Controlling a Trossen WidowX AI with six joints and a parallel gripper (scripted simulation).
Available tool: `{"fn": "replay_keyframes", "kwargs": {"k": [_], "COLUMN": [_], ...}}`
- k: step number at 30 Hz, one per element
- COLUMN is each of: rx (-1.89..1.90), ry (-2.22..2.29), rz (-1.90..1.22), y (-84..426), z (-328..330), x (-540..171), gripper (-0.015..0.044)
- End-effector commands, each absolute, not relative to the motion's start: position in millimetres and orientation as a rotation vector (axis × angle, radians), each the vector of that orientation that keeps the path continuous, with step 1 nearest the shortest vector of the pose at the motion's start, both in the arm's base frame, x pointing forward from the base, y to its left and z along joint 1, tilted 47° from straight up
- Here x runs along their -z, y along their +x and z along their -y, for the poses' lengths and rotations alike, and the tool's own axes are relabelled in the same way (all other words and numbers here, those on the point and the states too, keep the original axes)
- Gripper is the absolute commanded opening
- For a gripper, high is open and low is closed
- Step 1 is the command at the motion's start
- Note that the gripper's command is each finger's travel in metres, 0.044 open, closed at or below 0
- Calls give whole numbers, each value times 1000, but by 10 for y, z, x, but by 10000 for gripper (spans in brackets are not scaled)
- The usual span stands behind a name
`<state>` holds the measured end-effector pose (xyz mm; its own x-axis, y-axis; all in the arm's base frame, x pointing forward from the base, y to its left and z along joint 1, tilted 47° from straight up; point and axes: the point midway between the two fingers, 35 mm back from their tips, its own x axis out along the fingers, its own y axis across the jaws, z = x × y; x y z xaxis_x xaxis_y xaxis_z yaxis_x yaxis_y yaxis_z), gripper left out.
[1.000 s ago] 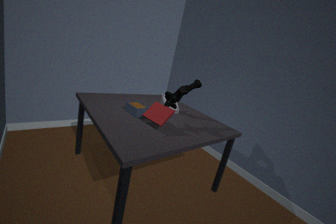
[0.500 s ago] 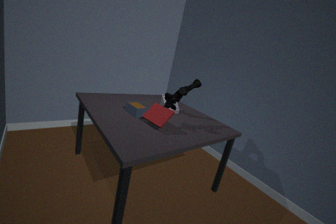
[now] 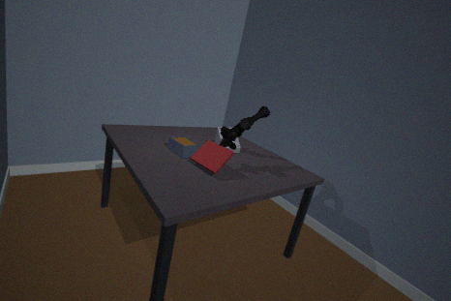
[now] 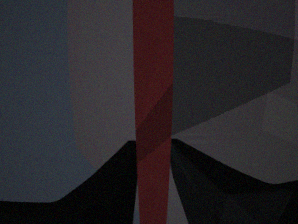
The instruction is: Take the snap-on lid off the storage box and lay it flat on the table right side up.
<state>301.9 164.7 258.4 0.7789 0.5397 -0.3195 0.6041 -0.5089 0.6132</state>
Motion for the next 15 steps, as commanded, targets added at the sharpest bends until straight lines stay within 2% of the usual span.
{"fn": "replay_keyframes", "kwargs": {"k": [1, 15], "rx": [115, 115], "ry": [2233, 2234], "rz": [-832, -832], "y": [3035, 3040], "z": [-1649, -1731], "x": [-2567, -2492], "gripper": [0, 0]}}
